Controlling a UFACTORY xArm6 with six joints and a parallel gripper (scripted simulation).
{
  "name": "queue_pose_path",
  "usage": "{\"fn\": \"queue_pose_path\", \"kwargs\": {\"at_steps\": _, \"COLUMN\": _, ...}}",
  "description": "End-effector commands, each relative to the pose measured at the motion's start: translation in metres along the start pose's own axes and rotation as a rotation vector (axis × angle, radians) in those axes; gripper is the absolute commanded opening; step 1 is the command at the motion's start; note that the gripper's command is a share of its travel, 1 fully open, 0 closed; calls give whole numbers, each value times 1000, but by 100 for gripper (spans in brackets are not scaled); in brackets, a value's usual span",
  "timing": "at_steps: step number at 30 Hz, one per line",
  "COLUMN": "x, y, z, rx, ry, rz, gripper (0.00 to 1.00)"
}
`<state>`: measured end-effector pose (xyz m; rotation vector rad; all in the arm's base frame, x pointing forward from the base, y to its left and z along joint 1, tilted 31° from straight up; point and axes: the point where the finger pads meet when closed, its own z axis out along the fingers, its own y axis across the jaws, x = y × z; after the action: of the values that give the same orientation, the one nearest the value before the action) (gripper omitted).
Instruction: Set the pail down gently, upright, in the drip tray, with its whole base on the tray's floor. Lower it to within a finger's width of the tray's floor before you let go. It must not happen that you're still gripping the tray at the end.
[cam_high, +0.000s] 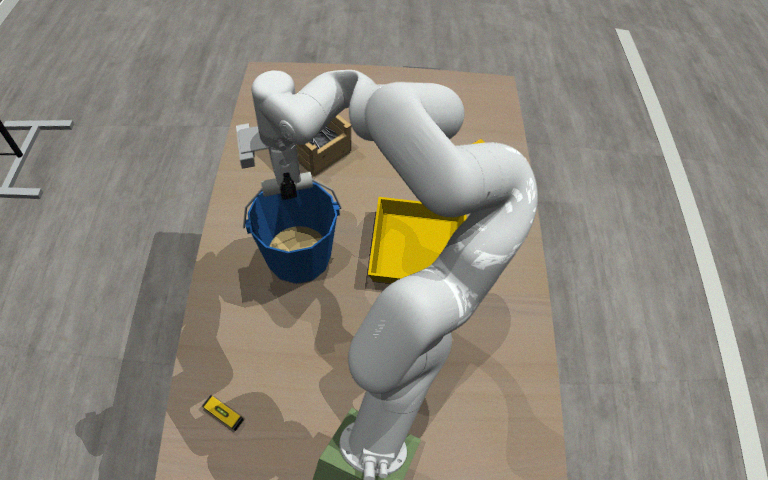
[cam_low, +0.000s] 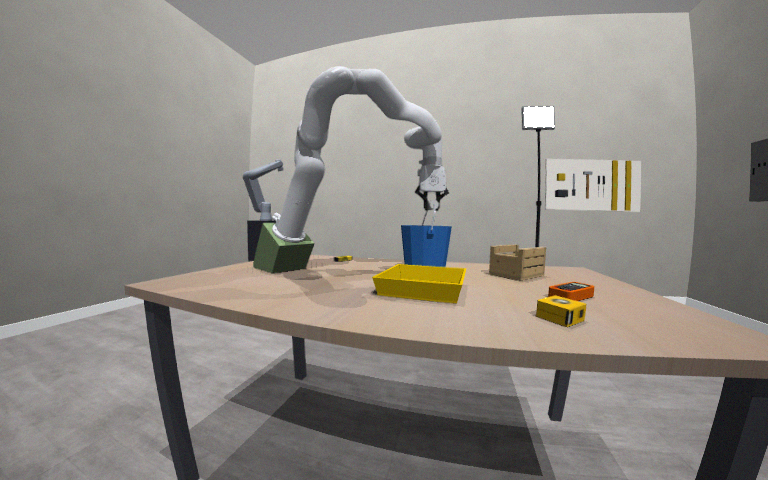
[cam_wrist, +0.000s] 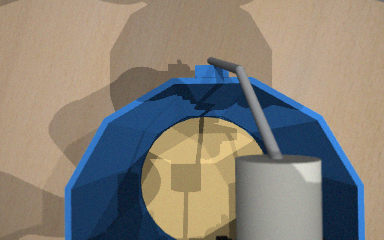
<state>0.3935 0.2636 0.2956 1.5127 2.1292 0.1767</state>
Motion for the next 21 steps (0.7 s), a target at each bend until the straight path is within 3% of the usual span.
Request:
{"fn": "queue_pose_path", "kwargs": {"at_steps": 1, "x": 0, "y": 2, "z": -4, "rx": -6, "ry": 3, "rz": 2, "gripper": 0}}
{"fn": "queue_pose_path", "kwargs": {"at_steps": 21, "x": 0, "y": 2, "z": -23, "rx": -6, "ry": 3, "rz": 2, "gripper": 0}}
